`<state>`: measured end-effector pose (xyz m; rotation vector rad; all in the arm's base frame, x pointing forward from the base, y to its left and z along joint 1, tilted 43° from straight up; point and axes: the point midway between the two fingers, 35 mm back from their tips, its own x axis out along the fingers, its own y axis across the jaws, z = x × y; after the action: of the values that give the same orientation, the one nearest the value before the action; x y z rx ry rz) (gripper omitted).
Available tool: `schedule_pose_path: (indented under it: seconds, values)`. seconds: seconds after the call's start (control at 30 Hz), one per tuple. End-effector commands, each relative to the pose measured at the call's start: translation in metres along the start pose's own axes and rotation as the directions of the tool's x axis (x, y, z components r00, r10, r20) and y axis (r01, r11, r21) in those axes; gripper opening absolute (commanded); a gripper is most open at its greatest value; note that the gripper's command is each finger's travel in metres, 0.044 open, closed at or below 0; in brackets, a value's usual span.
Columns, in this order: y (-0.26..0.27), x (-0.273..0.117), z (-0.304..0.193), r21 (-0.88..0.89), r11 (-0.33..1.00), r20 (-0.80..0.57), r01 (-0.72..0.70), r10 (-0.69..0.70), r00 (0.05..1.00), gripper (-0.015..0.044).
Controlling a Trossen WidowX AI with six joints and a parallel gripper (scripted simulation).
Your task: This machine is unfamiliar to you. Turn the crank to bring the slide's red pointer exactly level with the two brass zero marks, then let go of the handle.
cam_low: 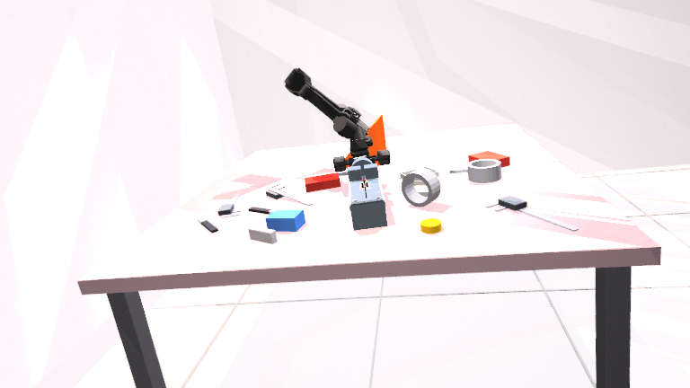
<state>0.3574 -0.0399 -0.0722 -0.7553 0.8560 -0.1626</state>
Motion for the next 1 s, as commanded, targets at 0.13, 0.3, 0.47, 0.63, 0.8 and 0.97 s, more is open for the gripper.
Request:
schedule_pose_path:
  seconds: [0.13,0.3,0.47,0.63,0.8,0.97]
  values:
    - [-0.0101,0.0003,-0.0006,0.014,1.000,-0.006,0.024,-0.024,1.000,0.0000]
    - [-0.0112,0.0000,-0.0004,0.014,1.000,-0.006,0.024,-0.024,1.000,0.0000]
    - [-0.0124,-0.0003,-0.0003,0.014,1.000,-0.006,0.024,-0.024,1.000,0.0000]
    - [-0.0136,-0.0007,-0.0001,0.014,1.000,-0.006,0.024,-0.024,1.000,0.0000]
    - [-0.0150,-0.0012,0.0002,0.014,1.000,-0.006,0.024,-0.024,1.000,0.0000]
    - [-0.0164,-0.0018,0.0006,0.014,1.000,-0.006,0.024,-0.024,1.000,0.0000]
